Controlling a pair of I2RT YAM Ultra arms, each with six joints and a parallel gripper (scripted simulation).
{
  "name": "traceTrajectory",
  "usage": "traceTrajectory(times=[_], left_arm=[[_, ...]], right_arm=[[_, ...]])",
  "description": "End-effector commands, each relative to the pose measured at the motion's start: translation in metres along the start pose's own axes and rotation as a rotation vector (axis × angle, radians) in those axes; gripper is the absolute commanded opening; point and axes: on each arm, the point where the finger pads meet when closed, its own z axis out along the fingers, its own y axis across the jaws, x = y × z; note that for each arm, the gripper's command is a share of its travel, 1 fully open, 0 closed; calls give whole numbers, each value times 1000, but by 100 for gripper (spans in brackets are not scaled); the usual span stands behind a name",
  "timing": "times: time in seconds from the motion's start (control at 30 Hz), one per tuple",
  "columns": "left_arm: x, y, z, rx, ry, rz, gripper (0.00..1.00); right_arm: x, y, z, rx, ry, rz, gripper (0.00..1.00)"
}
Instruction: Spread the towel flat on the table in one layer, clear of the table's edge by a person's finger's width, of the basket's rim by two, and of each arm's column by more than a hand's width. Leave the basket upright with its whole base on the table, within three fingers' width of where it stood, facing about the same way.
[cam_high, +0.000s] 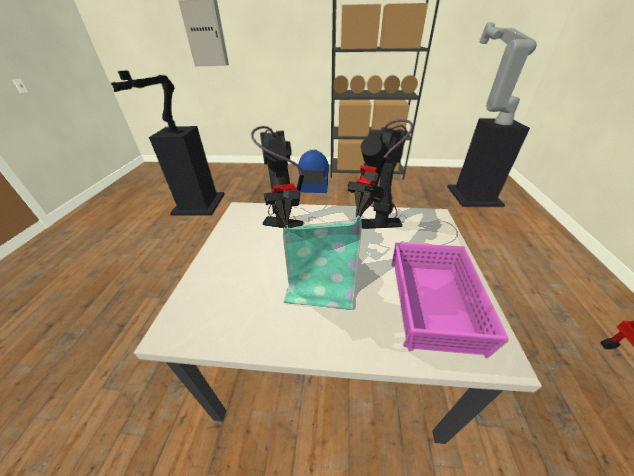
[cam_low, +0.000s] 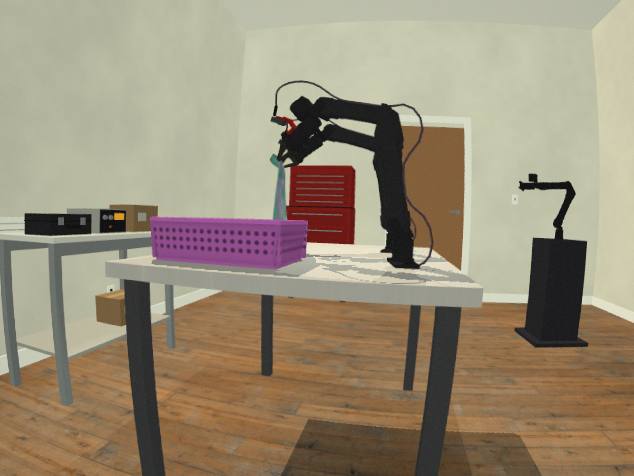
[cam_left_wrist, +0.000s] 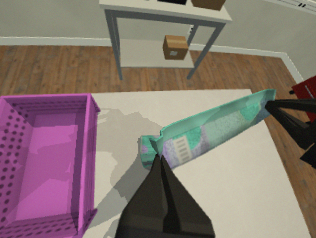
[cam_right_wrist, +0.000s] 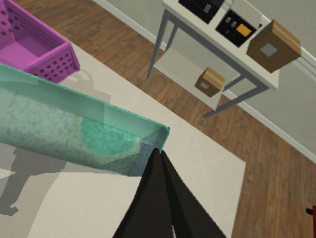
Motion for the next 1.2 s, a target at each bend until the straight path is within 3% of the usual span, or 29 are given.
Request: traceTrajectory(times=[0.0, 0.03, 0.07, 0.2, 0.23, 0.33, 0.37, 0.4, 0.5, 0.53, 0.57, 0.67, 0.7, 0.83, 0.87, 0.9, 0.97, 1.03, 1.13, 1.17], left_arm=[[-58, 19, -10, -23, -186, -9, 0], [-61, 22, -23, -47, -245, -27, 0], [-50, 22, -12, -47, -209, -28, 0], [-50, 22, -10, -47, -207, -27, 0], [-87, 36, -13, -68, -305, -28, 0], [-87, 36, -14, -71, -323, -39, 0], [-114, 49, -16, -90, -404, -38, 0], [-114, 49, -16, -93, -428, -46, 0], [-114, 48, -16, -92, -428, -46, 0], [-138, 61, -19, -111, -509, -47, 0], [-138, 61, -19, -113, -524, -51, 0], [-138, 61, -19, -113, -524, -51, 0], [-159, 72, -21, -131, -598, -54, 0], [-159, 72, -21, -131, -598, -54, 0], [-177, 81, -23, -145, -653, -56, 0], [-177, 81, -23, -145, -653, -56, 0], [-177, 81, -23, -145, -653, -56, 0], [-192, 88, -24, -157, -703, -56, 0], [-192, 88, -24, -157, -703, -56, 0], [-203, 93, -26, -163, -786, -51, 0]], right_arm=[[-66, 0, 2, 9, -213, 5, 0], [-66, -1, 2, 11, -247, 6, 0], [-66, -2, 2, 13, -247, 7, 0], [-66, -3, 2, 14, -247, 7, 0], [-98, 1, 5, 7, -331, 4, 0], [-98, 1, 5, 7, -340, 4, 0], [-127, 5, 7, 1, -424, 3, 0], [-121, 3, 13, 4, -470, 4, 0], [-115, -3, 18, 13, -454, 7, 0], [-154, 1, 9, 7, -573, 6, 0], [-140, 0, 24, 7, -598, 6, 0], [-140, 0, 24, 7, -598, 6, 0], [-178, 3, 10, 2, -724, 5, 0], [-178, 3, 10, 3, -771, 4, 0], [-198, 5, 12, -1, -855, 4, 0], [-184, 4, 28, 0, -893, 5, 0], [-186, 3, 26, 2, -898, 6, 0], [-213, 5, 13, -2, -1018, 6, 0], [-213, 5, 13, -2, -1054, 6, 0], [-225, 6, 13, -5, -1138, 6, 0]])
